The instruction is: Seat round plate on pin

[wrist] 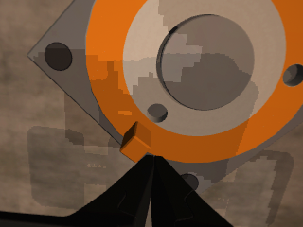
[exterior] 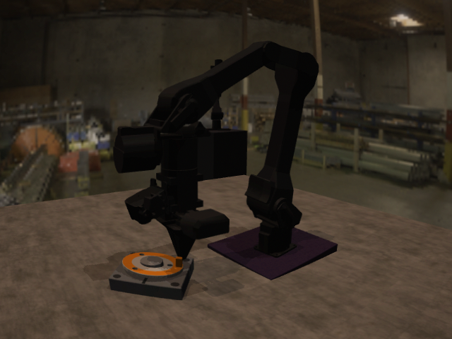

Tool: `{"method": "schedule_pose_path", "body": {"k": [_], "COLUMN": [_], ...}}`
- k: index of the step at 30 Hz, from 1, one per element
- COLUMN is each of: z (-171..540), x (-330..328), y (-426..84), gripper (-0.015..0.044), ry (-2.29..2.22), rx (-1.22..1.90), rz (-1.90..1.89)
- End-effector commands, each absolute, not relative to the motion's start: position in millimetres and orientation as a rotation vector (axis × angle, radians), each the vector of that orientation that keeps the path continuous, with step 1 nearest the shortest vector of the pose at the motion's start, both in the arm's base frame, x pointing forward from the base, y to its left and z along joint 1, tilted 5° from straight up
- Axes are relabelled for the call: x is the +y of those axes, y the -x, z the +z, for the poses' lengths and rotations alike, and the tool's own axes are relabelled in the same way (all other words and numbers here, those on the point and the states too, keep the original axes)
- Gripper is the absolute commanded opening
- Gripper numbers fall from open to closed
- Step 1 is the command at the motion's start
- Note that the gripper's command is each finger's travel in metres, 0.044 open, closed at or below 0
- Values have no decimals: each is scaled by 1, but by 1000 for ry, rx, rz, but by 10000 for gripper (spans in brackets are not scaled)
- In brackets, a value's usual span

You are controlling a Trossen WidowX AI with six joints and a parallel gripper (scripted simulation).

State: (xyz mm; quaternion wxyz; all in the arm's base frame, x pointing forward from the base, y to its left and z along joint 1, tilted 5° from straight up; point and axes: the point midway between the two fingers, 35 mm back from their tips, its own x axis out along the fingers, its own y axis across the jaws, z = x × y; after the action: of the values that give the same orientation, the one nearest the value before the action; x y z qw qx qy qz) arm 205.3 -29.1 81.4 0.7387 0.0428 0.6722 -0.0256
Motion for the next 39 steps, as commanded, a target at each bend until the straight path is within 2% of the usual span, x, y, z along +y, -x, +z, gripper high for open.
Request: {"method": "schedule_pose_path", "body": {"k": [1, 39], "z": [82, 92], "x": [-25, 0], "y": [-210, -250], "gripper": [0, 0], "ry": [-95, -97], "rx": [1472, 1470], "rz": [-53, -52]}}
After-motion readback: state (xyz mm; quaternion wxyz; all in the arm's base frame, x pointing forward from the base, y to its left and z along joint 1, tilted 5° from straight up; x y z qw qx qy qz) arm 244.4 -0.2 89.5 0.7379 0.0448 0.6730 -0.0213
